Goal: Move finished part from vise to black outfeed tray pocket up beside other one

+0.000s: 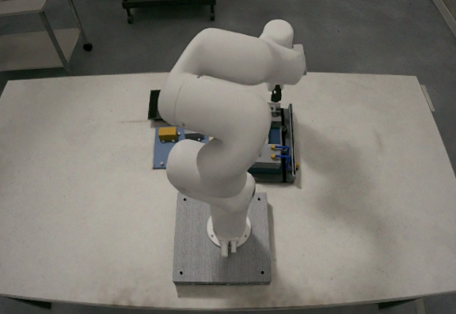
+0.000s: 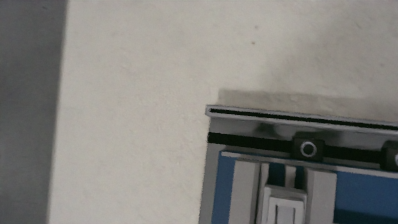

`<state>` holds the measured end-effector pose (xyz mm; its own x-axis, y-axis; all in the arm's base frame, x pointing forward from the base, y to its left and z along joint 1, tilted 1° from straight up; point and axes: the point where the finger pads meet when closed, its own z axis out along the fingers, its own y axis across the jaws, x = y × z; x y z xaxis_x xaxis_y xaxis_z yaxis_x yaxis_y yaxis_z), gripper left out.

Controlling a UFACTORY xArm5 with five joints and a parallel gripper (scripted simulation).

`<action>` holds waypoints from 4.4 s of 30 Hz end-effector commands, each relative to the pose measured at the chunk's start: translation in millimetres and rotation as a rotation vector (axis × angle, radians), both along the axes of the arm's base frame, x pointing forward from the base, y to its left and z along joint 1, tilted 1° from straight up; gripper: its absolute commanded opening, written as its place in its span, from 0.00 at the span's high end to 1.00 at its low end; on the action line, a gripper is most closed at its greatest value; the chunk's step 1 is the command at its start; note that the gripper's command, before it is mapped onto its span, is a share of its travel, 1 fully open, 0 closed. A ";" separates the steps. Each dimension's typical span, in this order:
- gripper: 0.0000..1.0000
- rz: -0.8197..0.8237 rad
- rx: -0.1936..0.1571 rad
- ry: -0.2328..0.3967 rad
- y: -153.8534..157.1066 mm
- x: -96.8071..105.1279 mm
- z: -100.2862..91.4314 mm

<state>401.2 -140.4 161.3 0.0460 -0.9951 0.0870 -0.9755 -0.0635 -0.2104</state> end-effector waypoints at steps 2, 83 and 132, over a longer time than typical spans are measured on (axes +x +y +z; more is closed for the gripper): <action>0.00 -0.086 0.070 0.158 9.6 -6.0 -11.3; 0.31 -0.112 0.086 0.204 12.9 -9.3 -14.0; 0.31 -0.112 0.086 0.204 12.6 -8.6 -56.6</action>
